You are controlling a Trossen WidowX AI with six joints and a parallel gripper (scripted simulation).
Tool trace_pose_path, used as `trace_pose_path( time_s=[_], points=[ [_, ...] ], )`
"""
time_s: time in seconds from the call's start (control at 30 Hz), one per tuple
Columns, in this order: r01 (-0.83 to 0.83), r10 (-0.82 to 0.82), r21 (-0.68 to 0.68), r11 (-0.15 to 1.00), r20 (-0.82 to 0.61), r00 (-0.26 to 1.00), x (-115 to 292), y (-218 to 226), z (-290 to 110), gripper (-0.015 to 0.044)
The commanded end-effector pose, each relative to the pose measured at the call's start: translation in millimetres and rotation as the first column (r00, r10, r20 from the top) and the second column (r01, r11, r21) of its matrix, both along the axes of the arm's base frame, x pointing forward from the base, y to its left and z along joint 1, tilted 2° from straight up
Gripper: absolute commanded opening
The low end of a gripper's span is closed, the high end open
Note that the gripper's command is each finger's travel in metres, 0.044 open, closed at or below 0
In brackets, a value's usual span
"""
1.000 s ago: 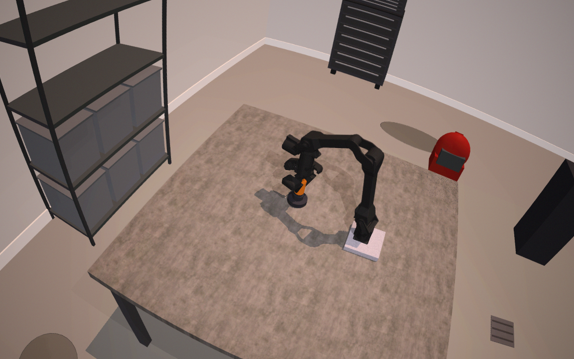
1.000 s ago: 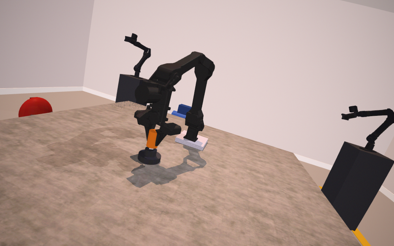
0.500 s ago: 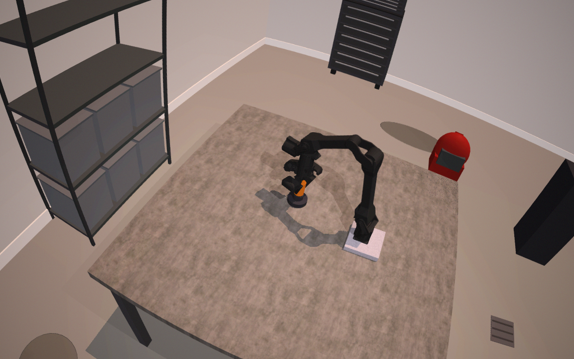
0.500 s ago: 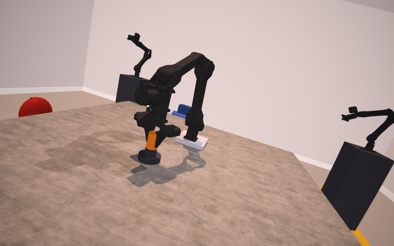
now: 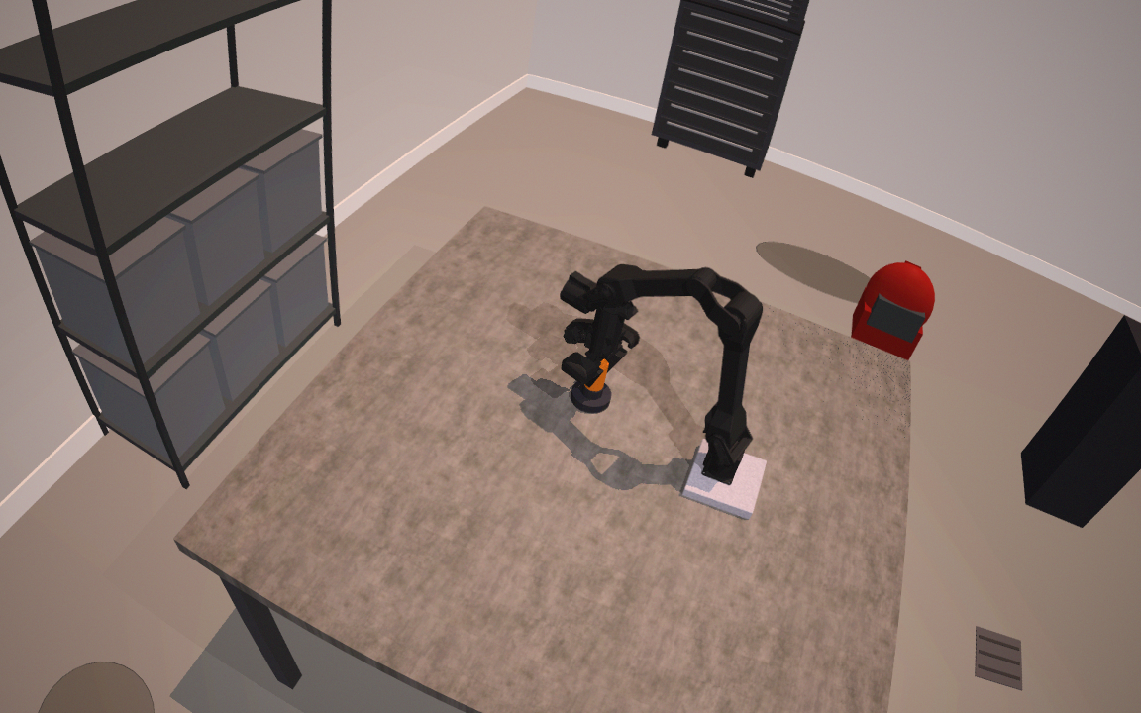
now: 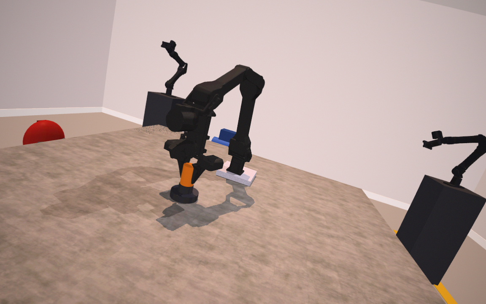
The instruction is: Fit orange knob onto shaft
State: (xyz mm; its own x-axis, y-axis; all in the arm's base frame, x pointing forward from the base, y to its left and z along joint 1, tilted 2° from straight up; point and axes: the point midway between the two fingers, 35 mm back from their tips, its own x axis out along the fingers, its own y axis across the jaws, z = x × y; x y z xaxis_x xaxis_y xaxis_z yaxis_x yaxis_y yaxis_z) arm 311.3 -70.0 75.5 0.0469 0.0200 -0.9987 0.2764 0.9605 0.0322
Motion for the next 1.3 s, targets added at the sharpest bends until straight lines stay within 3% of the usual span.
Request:
trace_pose_path(
  time_s=[0.0, 0.03, 0.6, 0.93, 1.17, 1.27],
  points=[
    [0.002, -0.002, 0.0, 1.0, 0.0, 1.0, 0.0, 0.0, 0.1, 0.0],
    [0.002, -0.002, 0.0, 1.0, 0.0, 1.0, 0.0, 0.0, 0.1, 0.0],
    [0.002, -0.002, 0.0, 1.0, 0.0, 1.0, 0.0, 0.0, 0.1, 0.044],
    [0.002, -0.002, 0.0, 1.0, 0.0, 1.0, 0.3, -0.1, 2.3, 0.044],
    [0.0, 0.0, 0.0, 1.0, 0.0, 1.0, -2.1, -1.9, 86.0, 0.044],
    [0.0, 0.0, 0.0, 1.0, 0.0, 1.0, -1.7, -2.3, 94.9, 0.044]
  ],
)
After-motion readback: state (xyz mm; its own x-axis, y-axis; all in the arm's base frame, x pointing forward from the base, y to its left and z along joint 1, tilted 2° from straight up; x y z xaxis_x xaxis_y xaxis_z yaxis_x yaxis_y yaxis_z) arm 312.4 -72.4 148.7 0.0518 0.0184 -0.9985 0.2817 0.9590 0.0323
